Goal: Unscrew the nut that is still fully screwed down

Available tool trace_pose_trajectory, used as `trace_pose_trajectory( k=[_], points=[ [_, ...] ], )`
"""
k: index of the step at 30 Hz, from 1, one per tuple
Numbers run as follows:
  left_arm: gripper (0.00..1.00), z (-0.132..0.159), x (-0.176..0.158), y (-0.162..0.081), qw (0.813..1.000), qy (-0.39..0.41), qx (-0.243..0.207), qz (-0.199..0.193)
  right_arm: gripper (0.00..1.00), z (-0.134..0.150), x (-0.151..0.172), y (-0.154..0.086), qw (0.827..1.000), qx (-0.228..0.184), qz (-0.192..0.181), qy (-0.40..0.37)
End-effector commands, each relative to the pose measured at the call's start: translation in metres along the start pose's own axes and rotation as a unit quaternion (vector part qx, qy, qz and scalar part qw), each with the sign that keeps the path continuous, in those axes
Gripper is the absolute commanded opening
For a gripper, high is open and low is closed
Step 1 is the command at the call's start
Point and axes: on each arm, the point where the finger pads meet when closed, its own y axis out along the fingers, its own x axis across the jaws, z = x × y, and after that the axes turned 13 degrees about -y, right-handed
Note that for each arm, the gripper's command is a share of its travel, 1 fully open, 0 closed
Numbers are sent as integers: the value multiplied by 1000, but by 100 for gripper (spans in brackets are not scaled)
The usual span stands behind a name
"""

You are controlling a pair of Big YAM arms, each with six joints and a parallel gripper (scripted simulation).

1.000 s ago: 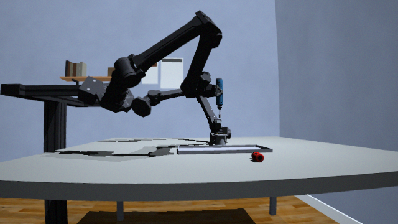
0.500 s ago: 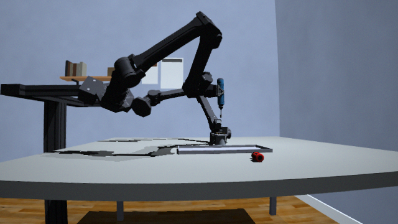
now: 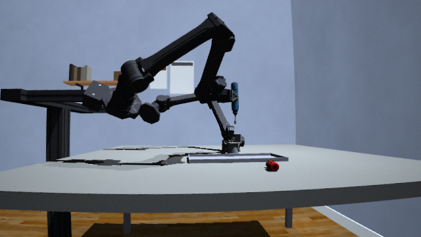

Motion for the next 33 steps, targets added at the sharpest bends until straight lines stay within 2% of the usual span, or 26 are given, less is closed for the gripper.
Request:
trace_pose_trajectory(
  k=[1, 12, 15, 19, 23, 27, 33],
  points=[
    [59, -6, 3, 1, 1000, 5, -1, -2, 42, -18, -7, 16, 1000, -20, 11, 0],
    [59, -6, 3, 1, 1000, 5, -1, -2, 42, -18, -11, 18, 1000, -21, 15, 0],
    [59, -6, 3, 1, 1000, 5, -1, -2, 42, -9, -5, 18, 1000, -13, 7, 0],
    [59, -6, 3, 1, 1000, 5, -1, -2, 42, -16, -5, 18, 1000, -17, 6, -1],
    [59, -6, 3, 1, 1000, 5, -1, -2, 42, -5, -4, 17, 1000, -9, 4, -1],
    [59, -6, 3, 1, 1000, 5, -1, -2, 42, -18, -3, 17, 1000, -19, 5, -1],
    [59, -6, 3, 1, 1000, 5, -1, -2, 42, -12, -1, 16, 1000, -13, 2, -2]
  ],
)
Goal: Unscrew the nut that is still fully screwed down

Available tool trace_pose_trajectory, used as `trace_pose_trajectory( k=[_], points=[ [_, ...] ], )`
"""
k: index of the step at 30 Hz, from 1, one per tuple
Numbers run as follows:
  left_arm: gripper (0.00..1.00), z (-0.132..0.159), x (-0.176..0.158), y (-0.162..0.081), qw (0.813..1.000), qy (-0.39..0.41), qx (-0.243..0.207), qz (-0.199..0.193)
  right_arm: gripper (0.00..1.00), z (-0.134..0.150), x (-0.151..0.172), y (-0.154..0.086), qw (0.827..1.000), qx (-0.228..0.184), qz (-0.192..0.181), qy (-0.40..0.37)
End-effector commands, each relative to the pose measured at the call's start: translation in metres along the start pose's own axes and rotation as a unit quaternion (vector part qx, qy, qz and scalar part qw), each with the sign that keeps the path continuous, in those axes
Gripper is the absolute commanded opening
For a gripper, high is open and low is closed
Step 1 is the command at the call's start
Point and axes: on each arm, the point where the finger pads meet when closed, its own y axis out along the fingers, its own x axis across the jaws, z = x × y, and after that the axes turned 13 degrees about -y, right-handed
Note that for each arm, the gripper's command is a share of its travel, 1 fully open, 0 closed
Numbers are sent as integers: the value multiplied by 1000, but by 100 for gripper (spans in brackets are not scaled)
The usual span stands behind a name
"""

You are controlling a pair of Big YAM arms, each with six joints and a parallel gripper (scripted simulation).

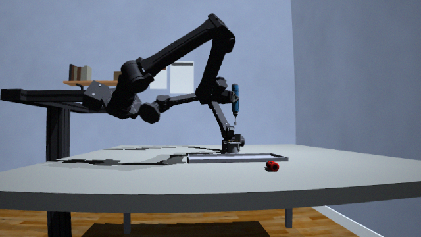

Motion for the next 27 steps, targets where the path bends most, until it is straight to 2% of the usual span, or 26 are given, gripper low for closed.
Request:
trace_pose_trajectory(
  k=[1, 27],
  points=[
    [59, -6, 3, 1, 1000, 5, -1, -2, 42, -17, -4, 12, 1000, -19, 7, -1],
    [59, -6, 3, 1, 1000, 5, -1, -2, 42, -11, -2, 10, 1000, -13, 3, -3]
  ],
)
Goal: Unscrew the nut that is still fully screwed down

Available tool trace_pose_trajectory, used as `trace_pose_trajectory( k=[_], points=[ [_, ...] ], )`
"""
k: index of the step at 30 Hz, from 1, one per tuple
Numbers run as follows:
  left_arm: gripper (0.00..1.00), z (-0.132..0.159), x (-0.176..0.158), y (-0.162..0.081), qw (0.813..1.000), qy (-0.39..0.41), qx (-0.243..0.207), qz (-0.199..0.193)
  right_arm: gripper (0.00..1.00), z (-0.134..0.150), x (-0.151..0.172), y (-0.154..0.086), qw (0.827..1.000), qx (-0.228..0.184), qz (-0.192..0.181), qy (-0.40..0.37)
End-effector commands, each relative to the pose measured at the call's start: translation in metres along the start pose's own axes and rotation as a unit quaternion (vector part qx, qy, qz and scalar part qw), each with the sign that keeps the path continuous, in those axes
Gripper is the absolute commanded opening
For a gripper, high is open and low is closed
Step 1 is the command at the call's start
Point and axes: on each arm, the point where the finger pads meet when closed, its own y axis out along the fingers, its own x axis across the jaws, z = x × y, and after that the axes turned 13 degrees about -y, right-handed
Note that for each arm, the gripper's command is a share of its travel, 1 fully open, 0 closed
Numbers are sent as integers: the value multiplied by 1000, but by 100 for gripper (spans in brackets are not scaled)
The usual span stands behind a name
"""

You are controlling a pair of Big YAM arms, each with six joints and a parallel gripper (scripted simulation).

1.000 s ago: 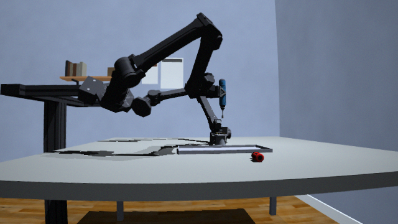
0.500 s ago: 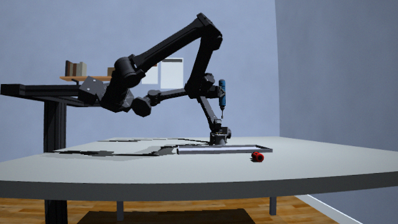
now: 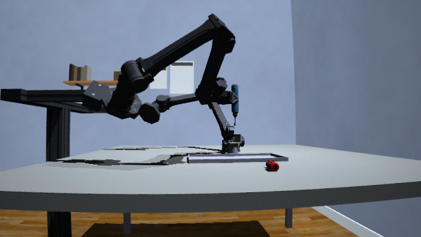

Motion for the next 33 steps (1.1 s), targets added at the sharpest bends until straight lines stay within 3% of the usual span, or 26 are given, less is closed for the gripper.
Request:
trace_pose_trajectory(
  k=[1, 33],
  points=[
    [59, -6, 3, 1, 1000, 5, -1, -2, 42, -16, -4, 10, 1000, -17, 7, -3],
    [59, -6, 3, 1, 1000, 5, -1, -2, 42, -12, 3, 1, 1000, -13, -1, -5]
  ],
)
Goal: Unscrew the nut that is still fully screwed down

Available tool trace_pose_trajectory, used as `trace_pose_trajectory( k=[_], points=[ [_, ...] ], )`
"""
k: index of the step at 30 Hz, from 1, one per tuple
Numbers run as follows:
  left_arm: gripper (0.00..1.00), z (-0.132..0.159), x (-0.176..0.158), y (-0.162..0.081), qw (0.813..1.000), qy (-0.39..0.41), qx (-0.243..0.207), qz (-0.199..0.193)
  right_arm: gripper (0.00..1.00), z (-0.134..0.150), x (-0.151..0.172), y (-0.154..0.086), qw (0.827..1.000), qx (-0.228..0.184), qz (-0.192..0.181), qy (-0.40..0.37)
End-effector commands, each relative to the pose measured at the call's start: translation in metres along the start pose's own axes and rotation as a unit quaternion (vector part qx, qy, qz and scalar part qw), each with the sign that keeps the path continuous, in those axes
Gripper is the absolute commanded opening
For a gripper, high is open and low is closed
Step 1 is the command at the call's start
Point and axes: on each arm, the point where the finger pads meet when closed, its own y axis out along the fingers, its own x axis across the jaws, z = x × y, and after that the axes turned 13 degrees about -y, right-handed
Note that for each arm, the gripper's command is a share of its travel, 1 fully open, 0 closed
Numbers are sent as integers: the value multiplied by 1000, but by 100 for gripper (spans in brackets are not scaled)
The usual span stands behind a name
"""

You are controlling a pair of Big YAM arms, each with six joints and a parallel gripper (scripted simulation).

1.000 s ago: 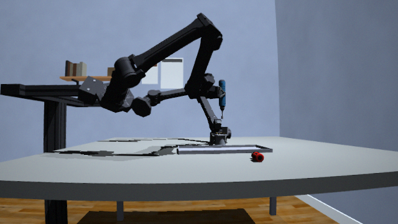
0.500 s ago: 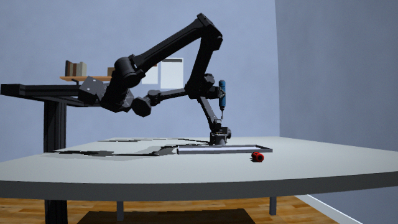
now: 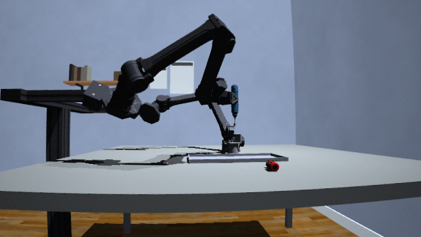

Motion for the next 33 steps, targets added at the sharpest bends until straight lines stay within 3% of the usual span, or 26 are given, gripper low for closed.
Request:
trace_pose_trajectory(
  k=[1, 21, 24, 28, 33],
  points=[
    [59, -6, 3, 1, 1000, 5, -1, -2, 42, -14, 1, 1, 1000, -16, 1, -5],
    [59, -6, 3, 1, 1000, 5, -1, -2, 42, -13, 1, 1, 1000, -15, 2, -5],
    [59, -6, 3, 1, 1000, 5, -1, -2, 42, -3, -13, -4, 1000, -10, 12, -1],
    [59, -6, 3, 1, 1000, 5, -1, -2, 42, -20, -13, -6, 1000, -25, 14, -4],
    [59, -6, 3, 1, 1000, 5, -1, -2, 42, 0, -18, -13, 1000, -12, 14, -3]
  ],
)
